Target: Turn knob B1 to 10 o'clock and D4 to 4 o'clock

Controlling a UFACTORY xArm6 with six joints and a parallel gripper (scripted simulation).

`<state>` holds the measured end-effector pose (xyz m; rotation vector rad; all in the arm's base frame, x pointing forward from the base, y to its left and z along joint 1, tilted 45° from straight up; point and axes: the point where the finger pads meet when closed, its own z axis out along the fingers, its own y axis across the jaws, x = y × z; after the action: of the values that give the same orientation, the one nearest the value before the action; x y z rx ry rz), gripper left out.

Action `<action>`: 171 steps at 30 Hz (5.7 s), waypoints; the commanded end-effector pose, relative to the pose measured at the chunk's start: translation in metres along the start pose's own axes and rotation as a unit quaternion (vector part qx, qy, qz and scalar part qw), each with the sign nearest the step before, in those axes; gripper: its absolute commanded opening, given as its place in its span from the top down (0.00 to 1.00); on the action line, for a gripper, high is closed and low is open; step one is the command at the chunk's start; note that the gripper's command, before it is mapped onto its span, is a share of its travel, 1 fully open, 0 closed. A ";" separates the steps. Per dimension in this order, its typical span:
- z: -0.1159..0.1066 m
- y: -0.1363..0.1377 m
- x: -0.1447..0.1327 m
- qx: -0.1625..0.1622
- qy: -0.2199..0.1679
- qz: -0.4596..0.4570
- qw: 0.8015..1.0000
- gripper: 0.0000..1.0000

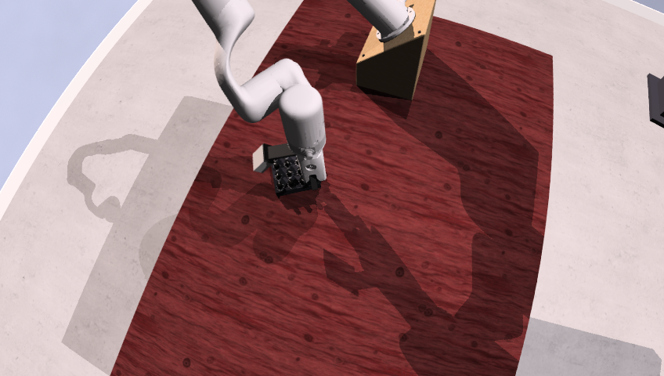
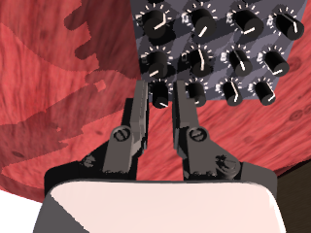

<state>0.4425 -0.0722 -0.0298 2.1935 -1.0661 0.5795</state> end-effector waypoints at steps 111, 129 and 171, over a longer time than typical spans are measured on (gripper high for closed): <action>-0.001 -0.001 0.001 0.001 0.000 0.454 0.891 0.92; -0.001 -0.001 0.001 0.001 0.000 0.597 0.802 0.92; -0.001 -0.001 0.001 0.001 -0.001 0.677 0.736 0.92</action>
<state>0.4425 -0.0722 -0.0299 1.0132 -2.5698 1.1142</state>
